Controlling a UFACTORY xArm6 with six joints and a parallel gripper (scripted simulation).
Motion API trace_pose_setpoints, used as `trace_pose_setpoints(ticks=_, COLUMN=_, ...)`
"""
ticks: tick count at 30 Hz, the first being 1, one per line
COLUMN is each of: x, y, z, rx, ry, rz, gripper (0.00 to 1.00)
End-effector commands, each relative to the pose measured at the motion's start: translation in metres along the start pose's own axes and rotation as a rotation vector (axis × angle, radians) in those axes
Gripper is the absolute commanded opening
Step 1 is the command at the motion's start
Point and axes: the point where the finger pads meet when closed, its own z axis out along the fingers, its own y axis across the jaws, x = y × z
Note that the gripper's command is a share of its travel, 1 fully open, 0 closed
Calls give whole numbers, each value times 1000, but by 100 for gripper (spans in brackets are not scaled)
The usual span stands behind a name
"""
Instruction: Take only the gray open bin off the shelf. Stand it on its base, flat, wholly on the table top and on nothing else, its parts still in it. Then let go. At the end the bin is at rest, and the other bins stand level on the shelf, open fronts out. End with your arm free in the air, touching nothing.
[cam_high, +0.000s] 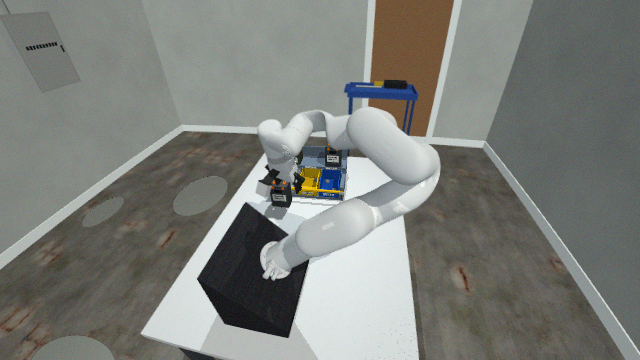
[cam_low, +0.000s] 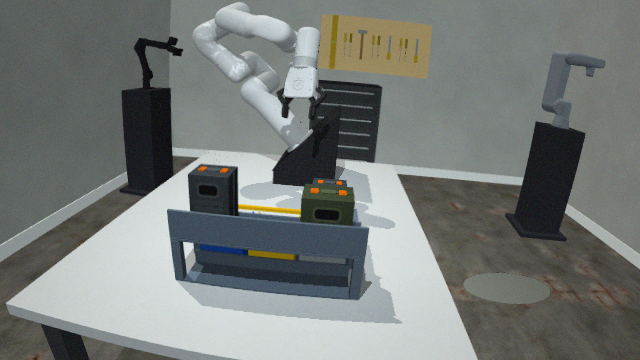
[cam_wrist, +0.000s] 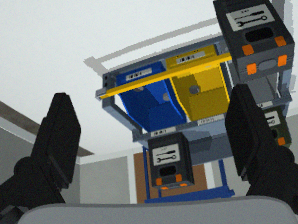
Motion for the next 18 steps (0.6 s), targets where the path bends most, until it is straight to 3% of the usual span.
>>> trace_pose_setpoints(ticks=1, x=-1, y=1, z=-1, rx=28, ry=26, rz=167, gripper=100)
trace_pose_setpoints(ticks=12, x=-1, y=1, z=-1, rx=28, ry=26, rz=167, gripper=100)
trace_pose_setpoints(ticks=18, x=-1, y=1, z=-1, rx=73, ry=71, rz=417, gripper=100)
